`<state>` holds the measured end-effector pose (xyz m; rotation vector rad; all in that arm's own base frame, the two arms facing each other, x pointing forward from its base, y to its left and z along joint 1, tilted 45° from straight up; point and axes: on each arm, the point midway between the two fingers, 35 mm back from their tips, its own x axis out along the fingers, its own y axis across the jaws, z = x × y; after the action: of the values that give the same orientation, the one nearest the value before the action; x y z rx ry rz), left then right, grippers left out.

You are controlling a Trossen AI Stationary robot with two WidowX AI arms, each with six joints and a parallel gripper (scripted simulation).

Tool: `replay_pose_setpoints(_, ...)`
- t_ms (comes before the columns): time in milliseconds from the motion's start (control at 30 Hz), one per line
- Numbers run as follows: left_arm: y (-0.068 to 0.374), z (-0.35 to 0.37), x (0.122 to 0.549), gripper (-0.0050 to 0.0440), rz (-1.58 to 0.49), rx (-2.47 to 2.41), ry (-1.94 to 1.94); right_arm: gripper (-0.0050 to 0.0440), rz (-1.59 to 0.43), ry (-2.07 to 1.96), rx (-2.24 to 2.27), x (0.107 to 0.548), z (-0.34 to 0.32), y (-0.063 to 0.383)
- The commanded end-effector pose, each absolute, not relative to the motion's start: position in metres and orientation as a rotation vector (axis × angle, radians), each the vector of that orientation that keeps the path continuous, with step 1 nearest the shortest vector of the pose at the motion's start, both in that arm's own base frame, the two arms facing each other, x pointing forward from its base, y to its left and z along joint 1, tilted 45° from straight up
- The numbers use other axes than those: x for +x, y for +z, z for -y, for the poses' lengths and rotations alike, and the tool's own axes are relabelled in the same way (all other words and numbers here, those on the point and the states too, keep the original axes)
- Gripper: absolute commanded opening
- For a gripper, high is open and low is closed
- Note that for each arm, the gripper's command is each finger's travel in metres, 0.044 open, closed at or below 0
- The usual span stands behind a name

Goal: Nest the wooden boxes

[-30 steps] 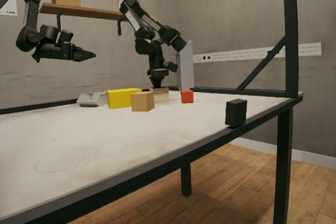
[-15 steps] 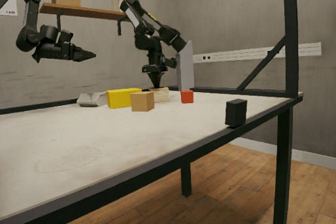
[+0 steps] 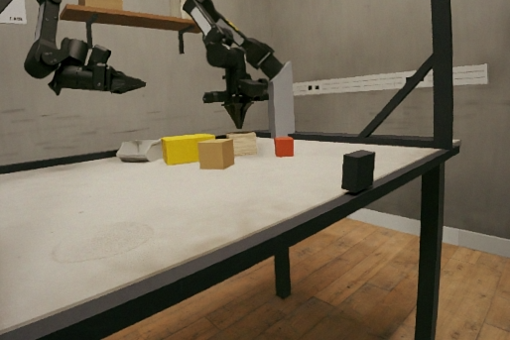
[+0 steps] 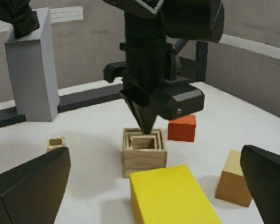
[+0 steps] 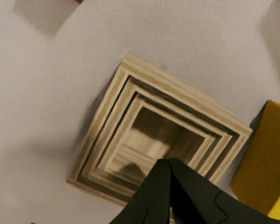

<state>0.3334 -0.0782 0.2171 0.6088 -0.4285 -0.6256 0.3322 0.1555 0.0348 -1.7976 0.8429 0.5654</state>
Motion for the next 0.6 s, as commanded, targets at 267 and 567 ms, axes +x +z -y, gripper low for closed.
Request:
replay_pose_setpoints(267,0.217,0.077,0.333,0.04,0.428,0.609,-0.624,-0.005,-0.88,0.3,-1.325,0.324,-0.164,0.057)
replay_pose_setpoints(567,0.217,0.077,0.333,0.04,0.428,0.609,-0.624,-0.005,-0.886,0.117,-0.958,0.315,-0.167,0.065)
